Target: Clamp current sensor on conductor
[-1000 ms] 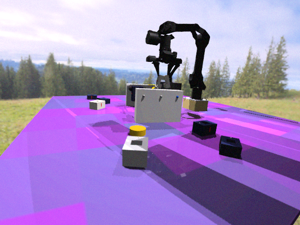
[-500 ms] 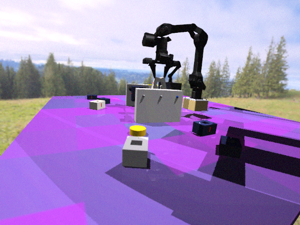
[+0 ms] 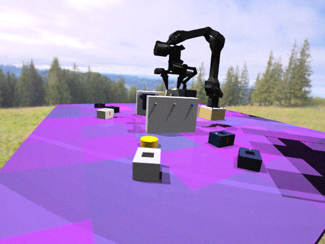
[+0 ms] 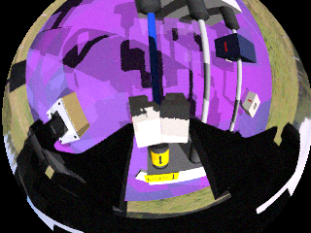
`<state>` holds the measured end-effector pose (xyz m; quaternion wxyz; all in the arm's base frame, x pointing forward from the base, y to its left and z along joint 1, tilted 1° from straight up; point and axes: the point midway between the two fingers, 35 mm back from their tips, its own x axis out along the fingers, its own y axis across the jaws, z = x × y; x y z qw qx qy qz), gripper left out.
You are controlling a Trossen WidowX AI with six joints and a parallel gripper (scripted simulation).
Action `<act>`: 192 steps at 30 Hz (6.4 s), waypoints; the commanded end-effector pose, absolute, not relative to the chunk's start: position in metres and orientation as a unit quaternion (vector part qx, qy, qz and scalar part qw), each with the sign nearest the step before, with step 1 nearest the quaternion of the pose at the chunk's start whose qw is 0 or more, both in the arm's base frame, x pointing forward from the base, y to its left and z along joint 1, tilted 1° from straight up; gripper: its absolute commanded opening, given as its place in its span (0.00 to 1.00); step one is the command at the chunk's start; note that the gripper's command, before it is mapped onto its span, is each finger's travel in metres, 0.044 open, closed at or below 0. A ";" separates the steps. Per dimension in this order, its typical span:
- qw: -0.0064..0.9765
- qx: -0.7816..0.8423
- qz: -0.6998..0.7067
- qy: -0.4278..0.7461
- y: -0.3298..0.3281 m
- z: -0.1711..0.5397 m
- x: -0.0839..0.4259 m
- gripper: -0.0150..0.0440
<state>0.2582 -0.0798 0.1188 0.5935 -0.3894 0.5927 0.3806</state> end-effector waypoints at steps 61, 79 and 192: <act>0.593 -0.389 0.381 0.593 -0.080 0.106 0.257 0.61; 0.593 -0.388 0.382 0.593 -0.080 0.097 0.258 1.00; 0.590 -0.386 0.384 0.596 -0.081 0.041 0.258 0.25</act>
